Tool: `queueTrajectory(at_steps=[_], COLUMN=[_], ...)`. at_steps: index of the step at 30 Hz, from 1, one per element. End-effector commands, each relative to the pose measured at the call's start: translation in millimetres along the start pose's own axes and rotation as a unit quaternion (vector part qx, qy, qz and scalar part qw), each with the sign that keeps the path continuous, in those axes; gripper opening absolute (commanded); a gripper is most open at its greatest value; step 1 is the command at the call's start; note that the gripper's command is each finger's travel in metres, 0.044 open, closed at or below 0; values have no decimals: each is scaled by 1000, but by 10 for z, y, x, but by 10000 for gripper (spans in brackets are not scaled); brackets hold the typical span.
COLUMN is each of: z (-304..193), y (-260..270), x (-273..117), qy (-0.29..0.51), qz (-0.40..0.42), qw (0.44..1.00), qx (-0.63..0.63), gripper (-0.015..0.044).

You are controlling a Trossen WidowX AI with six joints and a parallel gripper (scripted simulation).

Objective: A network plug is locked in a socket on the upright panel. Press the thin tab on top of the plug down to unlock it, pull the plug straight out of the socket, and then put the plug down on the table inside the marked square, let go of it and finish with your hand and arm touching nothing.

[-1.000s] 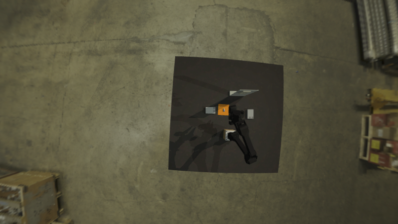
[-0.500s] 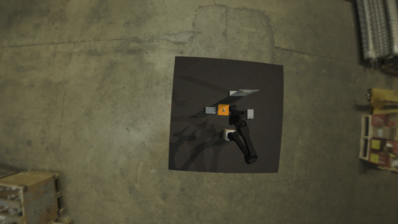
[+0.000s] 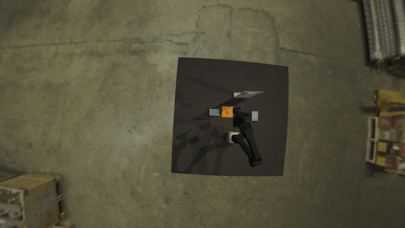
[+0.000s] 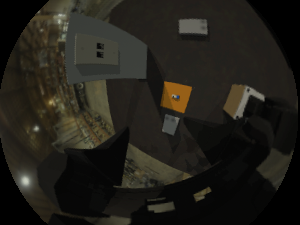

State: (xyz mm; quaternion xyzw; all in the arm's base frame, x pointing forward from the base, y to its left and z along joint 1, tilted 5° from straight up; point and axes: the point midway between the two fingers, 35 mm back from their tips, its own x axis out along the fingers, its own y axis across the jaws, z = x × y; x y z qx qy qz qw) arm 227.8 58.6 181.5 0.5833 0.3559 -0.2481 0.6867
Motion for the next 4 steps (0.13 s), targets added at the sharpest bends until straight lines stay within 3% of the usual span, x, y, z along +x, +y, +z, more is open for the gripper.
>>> queueTrajectory(at_steps=[1, 4], z=[4, 4], y=[1, 1], x=[-3, -3], qy=[-2, -2], qz=[0, 0], qw=[1000, 1000], qx=[2, 2], gripper=[440, 440])
